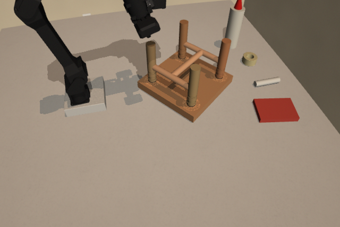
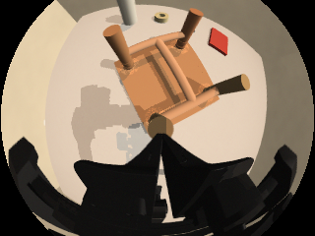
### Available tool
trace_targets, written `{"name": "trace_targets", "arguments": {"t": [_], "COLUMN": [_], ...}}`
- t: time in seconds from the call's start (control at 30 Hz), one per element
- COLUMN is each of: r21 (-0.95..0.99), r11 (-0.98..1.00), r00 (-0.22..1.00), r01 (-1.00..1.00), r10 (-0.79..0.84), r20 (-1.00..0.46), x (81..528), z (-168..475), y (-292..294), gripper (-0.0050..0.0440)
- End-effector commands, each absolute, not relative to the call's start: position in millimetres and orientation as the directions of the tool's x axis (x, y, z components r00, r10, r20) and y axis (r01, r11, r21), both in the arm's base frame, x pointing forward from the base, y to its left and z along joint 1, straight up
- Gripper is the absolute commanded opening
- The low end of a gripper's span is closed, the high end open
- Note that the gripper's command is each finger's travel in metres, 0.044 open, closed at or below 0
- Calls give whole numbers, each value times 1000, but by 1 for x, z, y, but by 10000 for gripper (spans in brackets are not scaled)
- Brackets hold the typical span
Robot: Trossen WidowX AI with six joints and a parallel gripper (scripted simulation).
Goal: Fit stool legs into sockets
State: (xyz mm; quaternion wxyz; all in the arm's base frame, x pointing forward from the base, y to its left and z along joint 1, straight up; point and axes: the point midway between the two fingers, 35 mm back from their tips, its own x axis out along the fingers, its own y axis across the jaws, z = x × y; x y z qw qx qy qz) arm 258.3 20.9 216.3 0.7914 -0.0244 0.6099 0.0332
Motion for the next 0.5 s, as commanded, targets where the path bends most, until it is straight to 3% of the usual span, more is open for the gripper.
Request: {"name": "trace_targets", "arguments": {"t": [0.0, 0.47], "r21": [4, 4], "r11": [996, 996], "r00": [251, 251], "r01": [-86, -86], "r10": [25, 25], "r20": [-968, -968], "x": [256, 257], "z": [205, 190], "y": [21, 21], "gripper": [0, 0]}}
